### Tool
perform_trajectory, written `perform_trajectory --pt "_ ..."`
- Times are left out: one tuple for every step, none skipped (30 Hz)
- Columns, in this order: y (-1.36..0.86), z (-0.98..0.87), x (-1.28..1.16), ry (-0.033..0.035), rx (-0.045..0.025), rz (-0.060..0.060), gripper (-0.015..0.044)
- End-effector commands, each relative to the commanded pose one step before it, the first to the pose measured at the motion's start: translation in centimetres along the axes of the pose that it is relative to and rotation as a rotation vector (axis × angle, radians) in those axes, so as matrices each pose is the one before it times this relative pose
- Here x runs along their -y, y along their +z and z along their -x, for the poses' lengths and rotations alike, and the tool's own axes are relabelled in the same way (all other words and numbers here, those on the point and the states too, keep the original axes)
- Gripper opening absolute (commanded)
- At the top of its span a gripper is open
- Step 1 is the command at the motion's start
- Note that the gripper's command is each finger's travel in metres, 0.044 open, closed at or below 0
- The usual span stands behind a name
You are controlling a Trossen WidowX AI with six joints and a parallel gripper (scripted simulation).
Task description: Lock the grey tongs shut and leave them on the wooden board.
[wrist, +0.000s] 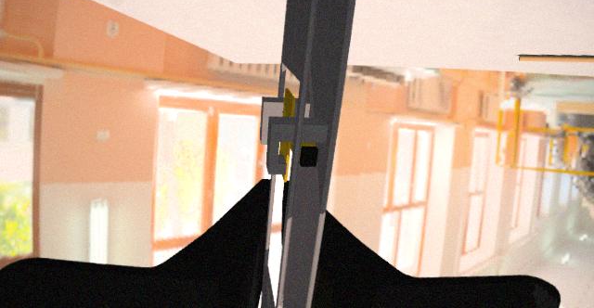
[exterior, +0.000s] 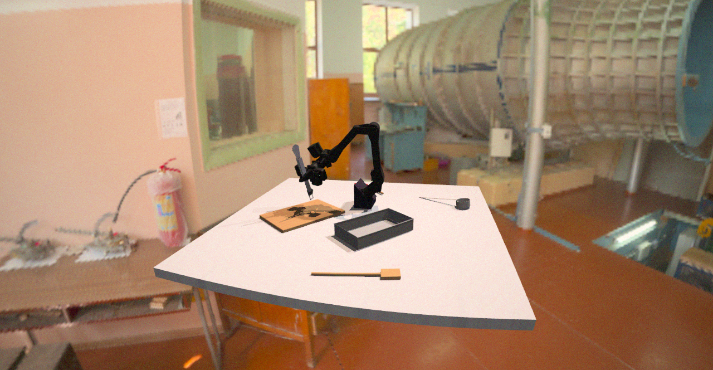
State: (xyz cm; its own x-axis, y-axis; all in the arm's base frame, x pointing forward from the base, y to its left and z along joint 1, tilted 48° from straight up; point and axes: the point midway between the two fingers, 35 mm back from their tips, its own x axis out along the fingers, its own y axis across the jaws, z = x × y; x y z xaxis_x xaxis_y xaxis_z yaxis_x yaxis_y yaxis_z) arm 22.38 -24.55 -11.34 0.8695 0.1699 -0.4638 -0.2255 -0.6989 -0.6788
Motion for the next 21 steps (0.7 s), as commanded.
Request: perform_trajectory --pt "-0.11 0.024 0.086 -0.00566 -0.0057 -0.0018 -0.015" --pt "0.0 0.0 0.0 0.0 0.0 0.0 -0.015" --pt "0.0 0.0 0.0 0.0 0.0 0.0 -0.015" --pt "0.0 0.0 0.0 0.0 0.0 0.0 -0.015" --pt "0.0 0.0 0.0 0.0 0.0 0.0 -0.015" --pt "0.0 0.0 0.0 0.0 0.0 0.0 -0.015" --pt "0.0 0.0 0.0 0.0 0.0 0.0 -0.015" --pt "0.0 0.0 0.0 0.0 0.0 0.0 -0.015" --pt "0.0 0.0 0.0 0.0 0.0 0.0 -0.015" --pt "0.0 0.0 0.0 0.0 0.0 0.0 -0.015" --pt "0.0 0.0 0.0 0.0 0.0 0.0 -0.015" --pt "-0.005 -0.031 -0.04 0.00064 0.00202 -0.0005 -0.015" --pt "-0.009 -0.061 -0.079 0.00127 0.00407 -0.001 -0.015" --pt "-0.014 -0.09 -0.116 0.00187 0.00606 -0.0015 -0.015" --pt "-0.034 -0.119 -0.144 0.00254 0.00798 0.0003 -0.015" --pt "-0.024 -0.147 -0.184 0.003 0.01016 -0.0024 -0.015" --pt "-0.029 -0.169 -0.208 0.00343 0.01193 -0.0027 -0.015" --pt "-0.079 -0.224 -0.165 0.0045 0.01266 0.0082 -0.015" --pt "-0.038 -0.202 -0.192 0.00376 0.01295 0.0014 -0.015" --pt "-0.031 -0.172 -0.2 0.00327 0.01301 -0.0028 -0.015" --pt "-0.032 -0.17 -0.194 0.00321 0.01321 -0.0027 -0.015"
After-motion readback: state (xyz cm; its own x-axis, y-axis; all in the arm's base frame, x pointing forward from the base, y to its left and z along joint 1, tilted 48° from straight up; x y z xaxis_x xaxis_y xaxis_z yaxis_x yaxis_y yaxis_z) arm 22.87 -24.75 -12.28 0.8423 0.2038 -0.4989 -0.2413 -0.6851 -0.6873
